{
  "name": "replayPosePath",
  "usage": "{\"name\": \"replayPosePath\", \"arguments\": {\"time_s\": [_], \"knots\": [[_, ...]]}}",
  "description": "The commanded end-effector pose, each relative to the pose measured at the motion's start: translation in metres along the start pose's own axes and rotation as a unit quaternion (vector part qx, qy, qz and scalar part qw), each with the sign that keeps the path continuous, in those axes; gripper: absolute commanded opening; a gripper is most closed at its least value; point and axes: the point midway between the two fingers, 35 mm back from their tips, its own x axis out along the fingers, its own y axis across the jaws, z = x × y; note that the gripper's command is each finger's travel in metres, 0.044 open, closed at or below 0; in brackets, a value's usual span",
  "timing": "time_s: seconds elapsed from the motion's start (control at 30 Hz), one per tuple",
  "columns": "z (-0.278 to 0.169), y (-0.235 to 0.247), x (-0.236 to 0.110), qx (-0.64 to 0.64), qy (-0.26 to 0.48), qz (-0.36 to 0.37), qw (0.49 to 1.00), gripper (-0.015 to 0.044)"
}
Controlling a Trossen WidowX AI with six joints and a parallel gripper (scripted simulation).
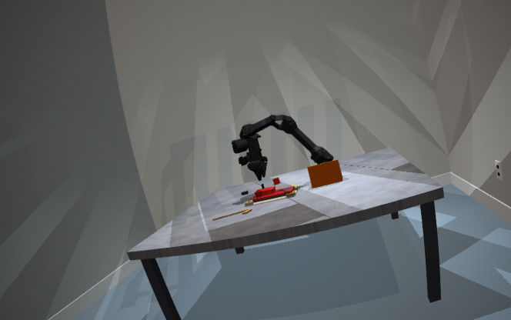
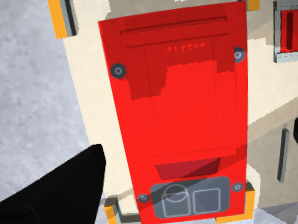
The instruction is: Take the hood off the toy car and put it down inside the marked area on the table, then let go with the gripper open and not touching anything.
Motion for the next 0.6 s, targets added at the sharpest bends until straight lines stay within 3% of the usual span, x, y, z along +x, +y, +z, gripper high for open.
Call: {"name": "replayPosePath", "arguments": {"time_s": [0.0,0.57], "knots": [[-0.001,0.0,0.005,0.002,0.003,-0.001,1.0,0.044],[0.0,0.001,0.019,0.002,0.003,-0.001,1.0,0.044]]}}
